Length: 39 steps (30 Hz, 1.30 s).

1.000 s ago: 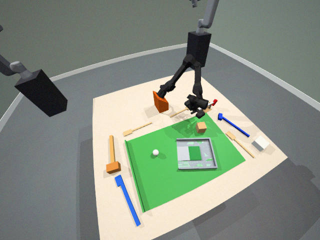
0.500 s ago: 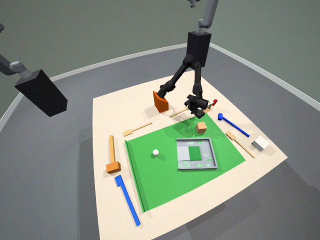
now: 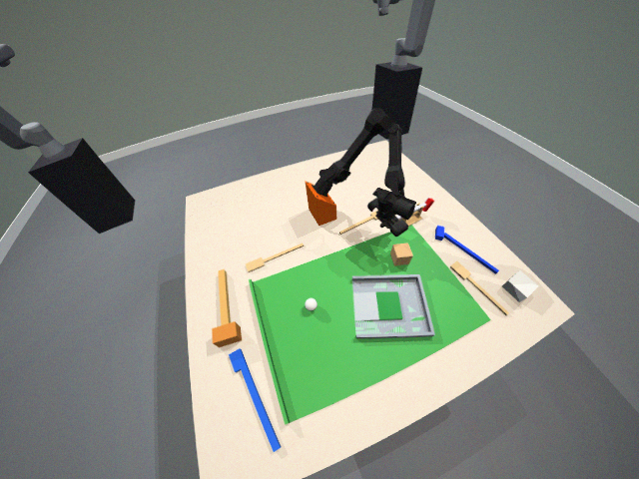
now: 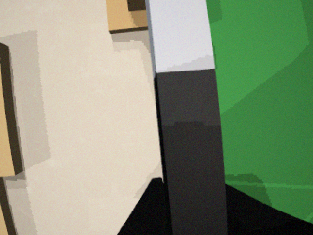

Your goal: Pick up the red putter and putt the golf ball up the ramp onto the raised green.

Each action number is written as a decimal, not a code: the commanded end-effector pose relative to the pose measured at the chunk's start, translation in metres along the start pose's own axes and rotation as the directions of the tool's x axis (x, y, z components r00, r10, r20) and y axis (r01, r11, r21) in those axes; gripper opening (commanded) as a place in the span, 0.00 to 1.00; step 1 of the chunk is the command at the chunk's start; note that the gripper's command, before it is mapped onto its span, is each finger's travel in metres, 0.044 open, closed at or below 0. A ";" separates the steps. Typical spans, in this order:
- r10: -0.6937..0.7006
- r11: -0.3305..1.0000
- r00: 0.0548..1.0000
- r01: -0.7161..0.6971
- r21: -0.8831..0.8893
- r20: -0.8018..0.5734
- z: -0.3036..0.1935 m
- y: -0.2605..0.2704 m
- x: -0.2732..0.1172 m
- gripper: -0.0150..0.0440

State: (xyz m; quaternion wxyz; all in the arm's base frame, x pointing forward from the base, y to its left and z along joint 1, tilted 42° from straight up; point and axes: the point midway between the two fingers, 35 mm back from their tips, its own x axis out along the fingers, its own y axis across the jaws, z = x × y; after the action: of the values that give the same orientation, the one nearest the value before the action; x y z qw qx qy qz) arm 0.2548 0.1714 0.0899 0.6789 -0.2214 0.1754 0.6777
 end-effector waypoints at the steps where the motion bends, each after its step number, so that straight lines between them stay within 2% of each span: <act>1: -0.014 1.000 1.000 0.014 -0.015 -0.002 0.003 -0.006 -0.015 0.25; 18: -0.012 1.000 1.000 0.012 -0.012 0.002 0.025 -0.002 -0.090 0.25; 23: -0.012 1.000 1.000 0.013 -0.012 0.004 0.027 -0.002 -0.093 0.25; 24: -0.001 1.000 1.000 0.001 0.010 -0.010 0.020 -0.001 -0.087 0.25; 31: -0.040 0.966 0.996 0.059 0.251 -0.078 -0.023 -0.018 -0.103 0.25; 39: -0.071 0.842 0.988 0.131 0.524 -0.135 -0.072 -0.025 -0.124 0.25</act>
State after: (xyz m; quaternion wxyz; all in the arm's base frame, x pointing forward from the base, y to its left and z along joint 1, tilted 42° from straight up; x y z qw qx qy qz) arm 0.2750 0.0490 0.1063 0.7246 -0.1047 0.3454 0.5871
